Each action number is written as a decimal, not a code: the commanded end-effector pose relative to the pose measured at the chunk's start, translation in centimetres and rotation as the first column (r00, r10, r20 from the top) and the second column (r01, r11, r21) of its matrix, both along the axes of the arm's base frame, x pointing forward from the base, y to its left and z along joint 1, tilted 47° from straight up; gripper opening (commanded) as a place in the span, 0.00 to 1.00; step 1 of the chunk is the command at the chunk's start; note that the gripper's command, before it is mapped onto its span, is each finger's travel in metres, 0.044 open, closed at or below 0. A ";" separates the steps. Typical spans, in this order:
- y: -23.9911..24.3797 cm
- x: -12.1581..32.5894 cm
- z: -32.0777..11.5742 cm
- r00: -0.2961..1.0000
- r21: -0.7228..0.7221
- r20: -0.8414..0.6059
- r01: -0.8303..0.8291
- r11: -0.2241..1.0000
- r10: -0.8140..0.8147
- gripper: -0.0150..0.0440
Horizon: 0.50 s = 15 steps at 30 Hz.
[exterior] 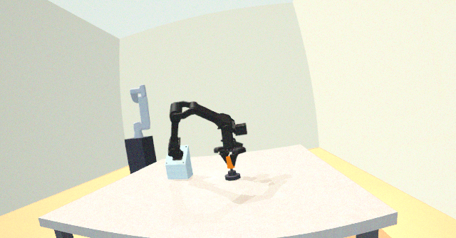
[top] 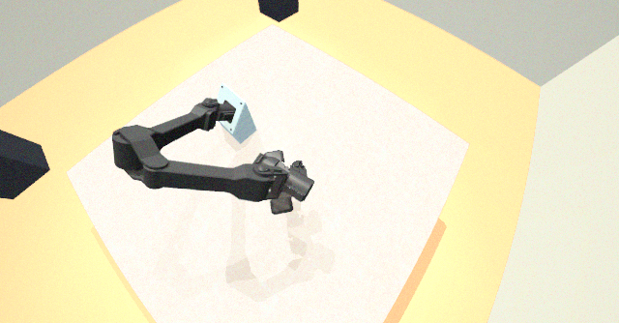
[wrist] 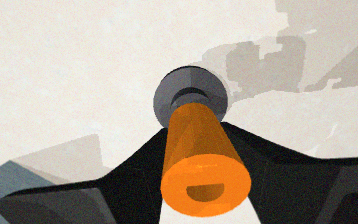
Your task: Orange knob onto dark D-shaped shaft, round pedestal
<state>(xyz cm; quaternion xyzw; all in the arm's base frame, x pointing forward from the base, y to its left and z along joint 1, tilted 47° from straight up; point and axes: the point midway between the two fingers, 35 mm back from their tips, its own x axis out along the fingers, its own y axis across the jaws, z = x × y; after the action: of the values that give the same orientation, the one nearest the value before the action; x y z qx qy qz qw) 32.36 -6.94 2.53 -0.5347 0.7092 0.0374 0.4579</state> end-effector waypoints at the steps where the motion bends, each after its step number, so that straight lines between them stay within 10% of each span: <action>1: 0.3 0.2 0.1 0.999 0.001 -0.023 -0.030 1.000 0.030 0.25; 15: -0.1 -0.1 -0.2 0.999 0.001 -0.029 -0.035 0.999 0.035 0.25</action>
<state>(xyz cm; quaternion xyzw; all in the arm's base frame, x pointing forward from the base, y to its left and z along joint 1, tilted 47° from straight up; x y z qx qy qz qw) 32.43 -7.00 2.32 -0.5448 0.7062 0.0512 0.4492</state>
